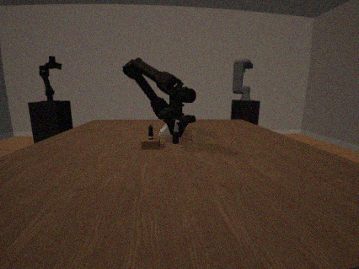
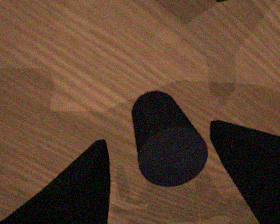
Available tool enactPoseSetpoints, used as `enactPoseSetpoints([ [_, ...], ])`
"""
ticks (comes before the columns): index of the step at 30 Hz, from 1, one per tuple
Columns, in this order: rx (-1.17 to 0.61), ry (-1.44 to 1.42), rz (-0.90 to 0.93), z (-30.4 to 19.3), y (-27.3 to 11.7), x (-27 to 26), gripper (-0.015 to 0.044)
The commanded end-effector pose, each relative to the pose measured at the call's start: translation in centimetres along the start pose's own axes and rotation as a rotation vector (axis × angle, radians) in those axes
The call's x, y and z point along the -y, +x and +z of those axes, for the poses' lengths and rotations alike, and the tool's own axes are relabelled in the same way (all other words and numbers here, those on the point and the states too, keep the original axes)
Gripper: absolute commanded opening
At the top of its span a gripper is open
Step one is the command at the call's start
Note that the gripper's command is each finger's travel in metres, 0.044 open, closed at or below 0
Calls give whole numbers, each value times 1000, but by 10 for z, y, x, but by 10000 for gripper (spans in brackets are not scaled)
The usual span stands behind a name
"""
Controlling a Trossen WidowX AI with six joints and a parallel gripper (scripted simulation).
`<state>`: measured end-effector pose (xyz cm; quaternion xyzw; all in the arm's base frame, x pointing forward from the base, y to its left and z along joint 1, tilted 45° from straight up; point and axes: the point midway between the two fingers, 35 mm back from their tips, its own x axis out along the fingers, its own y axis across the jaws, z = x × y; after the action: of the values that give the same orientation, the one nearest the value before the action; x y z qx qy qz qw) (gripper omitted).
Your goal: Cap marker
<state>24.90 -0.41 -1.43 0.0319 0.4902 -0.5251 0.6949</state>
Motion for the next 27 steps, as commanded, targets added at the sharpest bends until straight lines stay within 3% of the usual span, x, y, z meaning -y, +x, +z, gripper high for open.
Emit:
enactPoseSetpoints([
  [1,1,-8,-9,-1,9,2,249],
  [11,2,-7,-10,-2,21,3,249],
  [15,2,-7,-10,-2,21,3,144],
  [24,2,-7,-10,-2,21,3,84],
  [27,1,-7,-9,-1,16,2,5],
])
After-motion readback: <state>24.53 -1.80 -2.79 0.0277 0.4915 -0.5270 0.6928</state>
